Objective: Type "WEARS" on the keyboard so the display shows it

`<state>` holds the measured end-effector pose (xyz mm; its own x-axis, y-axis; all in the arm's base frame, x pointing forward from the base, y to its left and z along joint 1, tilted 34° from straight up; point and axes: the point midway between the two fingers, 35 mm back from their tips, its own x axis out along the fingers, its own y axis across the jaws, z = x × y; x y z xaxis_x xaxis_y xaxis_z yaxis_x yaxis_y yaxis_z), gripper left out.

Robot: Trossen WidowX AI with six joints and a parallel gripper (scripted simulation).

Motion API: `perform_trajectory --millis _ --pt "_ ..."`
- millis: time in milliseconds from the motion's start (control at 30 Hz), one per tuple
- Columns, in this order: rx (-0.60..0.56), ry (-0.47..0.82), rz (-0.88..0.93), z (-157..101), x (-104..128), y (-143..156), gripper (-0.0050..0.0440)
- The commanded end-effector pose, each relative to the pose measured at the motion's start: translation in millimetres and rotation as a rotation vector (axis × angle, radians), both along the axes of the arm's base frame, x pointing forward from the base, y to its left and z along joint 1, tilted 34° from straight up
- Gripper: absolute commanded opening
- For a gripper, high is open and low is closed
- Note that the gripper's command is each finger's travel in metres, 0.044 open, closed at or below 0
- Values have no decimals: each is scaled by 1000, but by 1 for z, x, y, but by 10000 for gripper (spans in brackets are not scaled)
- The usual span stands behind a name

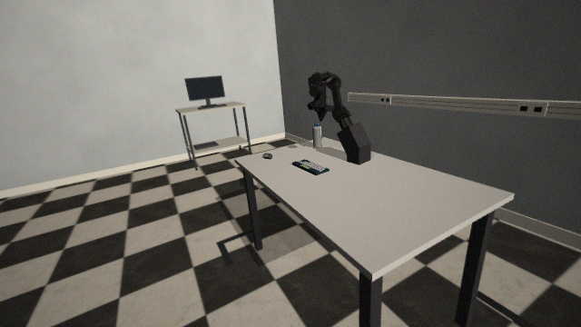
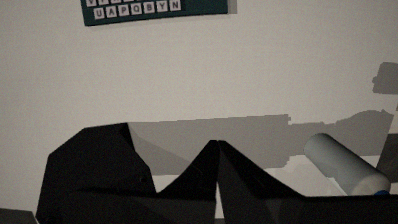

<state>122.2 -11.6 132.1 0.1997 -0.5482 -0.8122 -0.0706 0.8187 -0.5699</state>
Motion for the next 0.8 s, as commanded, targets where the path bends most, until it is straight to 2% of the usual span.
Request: perform_trajectory --millis 0,567,633,767 --pt "5 -6 0 2 1 1 0" --pt "-1 2 1 0 3 2 0" --pt "1 4 4 -4 11 7 0" --pt "6 17 16 -27 43 26 -2"
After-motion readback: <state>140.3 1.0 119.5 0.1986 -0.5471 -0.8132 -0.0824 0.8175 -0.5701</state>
